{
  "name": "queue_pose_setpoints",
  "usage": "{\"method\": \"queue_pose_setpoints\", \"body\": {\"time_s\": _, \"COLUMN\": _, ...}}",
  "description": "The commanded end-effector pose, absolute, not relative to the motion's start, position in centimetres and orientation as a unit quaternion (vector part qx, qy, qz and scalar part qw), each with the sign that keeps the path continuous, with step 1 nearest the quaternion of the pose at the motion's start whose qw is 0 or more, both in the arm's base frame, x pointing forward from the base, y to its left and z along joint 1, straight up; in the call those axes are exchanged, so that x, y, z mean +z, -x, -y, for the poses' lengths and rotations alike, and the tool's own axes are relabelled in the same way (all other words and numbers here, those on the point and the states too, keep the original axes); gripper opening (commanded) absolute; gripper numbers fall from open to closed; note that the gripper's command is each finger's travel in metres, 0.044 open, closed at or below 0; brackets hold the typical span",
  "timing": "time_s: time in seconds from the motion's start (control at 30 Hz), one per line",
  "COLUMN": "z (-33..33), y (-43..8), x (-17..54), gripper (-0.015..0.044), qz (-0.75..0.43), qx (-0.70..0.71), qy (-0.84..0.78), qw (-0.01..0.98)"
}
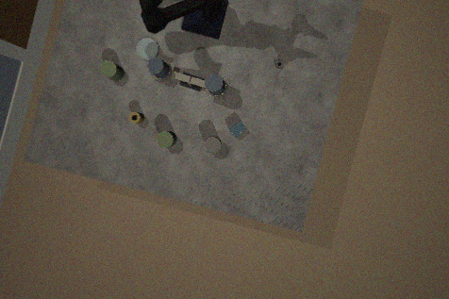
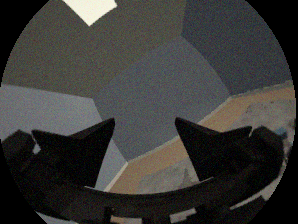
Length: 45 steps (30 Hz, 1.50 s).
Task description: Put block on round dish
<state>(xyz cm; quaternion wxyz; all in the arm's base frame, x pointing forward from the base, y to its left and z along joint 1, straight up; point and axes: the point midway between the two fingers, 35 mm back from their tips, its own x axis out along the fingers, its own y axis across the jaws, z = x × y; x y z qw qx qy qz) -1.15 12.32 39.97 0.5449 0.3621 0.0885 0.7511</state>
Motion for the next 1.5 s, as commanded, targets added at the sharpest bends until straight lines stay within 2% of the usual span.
{"method": "queue_pose_setpoints", "body": {"time_s": 0.0, "z": -12.4, "y": 1.1, "x": 40.0, "gripper": 0.0426, "qz": -0.088, "qx": 0.75, "qy": -0.361, "qw": 0.547}}
{"method": "queue_pose_setpoints", "body": {"time_s": 0.03, "z": -12.5, "y": 1.1, "x": 39.9, "gripper": 0.044, "qz": -0.085, "qx": 0.748, "qy": -0.356, "qw": 0.553}}
{"method": "queue_pose_setpoints", "body": {"time_s": 0.67, "z": -17.0, "y": -1.8, "x": 37.4, "gripper": 0.044, "qz": -0.04, "qx": 0.645, "qy": -0.207, "qw": 0.735}}
{"method": "queue_pose_setpoints", "body": {"time_s": 1.07, "z": -18.1, "y": -7.2, "x": 34.5, "gripper": 0.044, "qz": -0.07, "qx": 0.521, "qy": -0.103, "qw": 0.844}}
{"method": "queue_pose_setpoints", "body": {"time_s": 1.47, "z": -15.6, "y": -13.3, "x": 31.2, "gripper": 0.044, "qz": -0.141, "qx": 0.371, "qy": -0.013, "qw": 0.918}}
